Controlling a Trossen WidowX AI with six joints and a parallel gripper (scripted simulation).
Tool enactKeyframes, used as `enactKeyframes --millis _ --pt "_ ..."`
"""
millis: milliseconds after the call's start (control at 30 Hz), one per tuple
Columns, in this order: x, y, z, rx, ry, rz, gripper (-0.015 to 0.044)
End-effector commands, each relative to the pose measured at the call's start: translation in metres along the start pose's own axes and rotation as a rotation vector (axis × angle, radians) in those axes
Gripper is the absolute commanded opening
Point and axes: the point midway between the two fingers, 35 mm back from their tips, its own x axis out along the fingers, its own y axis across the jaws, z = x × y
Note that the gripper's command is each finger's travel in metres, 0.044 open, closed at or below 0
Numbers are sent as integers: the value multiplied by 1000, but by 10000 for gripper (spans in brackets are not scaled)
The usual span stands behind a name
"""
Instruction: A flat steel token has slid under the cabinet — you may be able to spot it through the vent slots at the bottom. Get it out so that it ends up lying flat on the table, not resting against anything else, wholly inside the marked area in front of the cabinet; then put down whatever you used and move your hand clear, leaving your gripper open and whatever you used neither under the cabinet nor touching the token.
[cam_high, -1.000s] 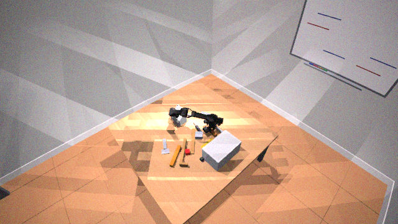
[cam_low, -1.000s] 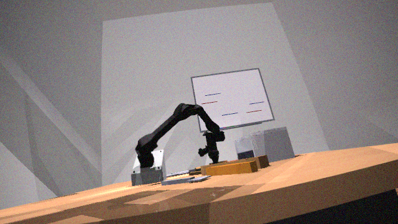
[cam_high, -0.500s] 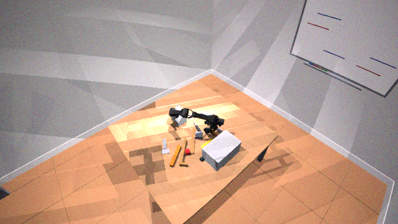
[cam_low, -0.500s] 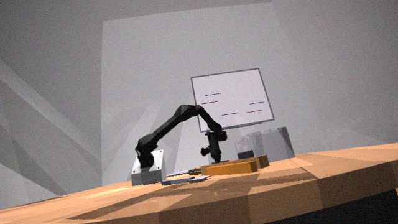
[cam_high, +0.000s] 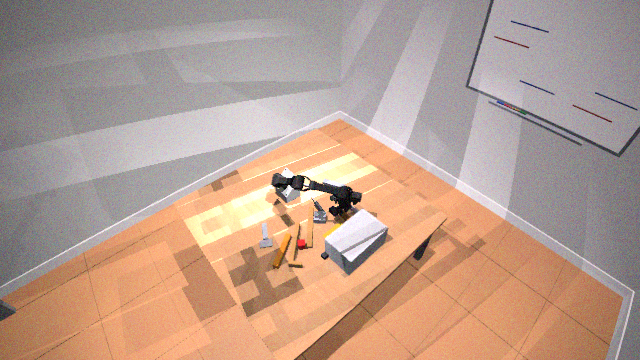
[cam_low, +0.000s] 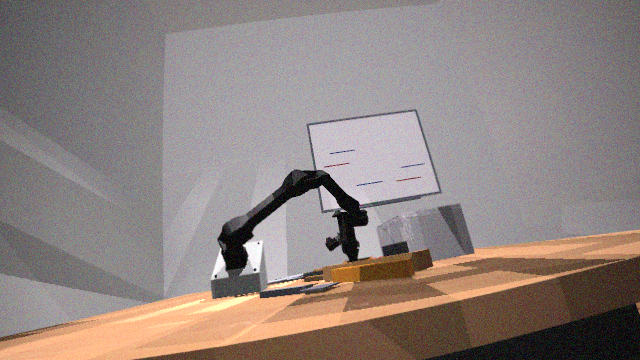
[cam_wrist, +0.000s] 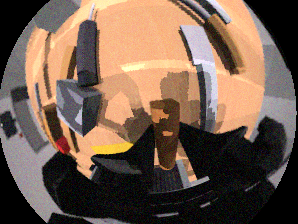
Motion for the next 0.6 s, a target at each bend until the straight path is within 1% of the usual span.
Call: enactKeyframes --millis 0,567 --pt "1 0 -3 1 2 -3 0" --pt "3 17 -3 1 2 -1 0"
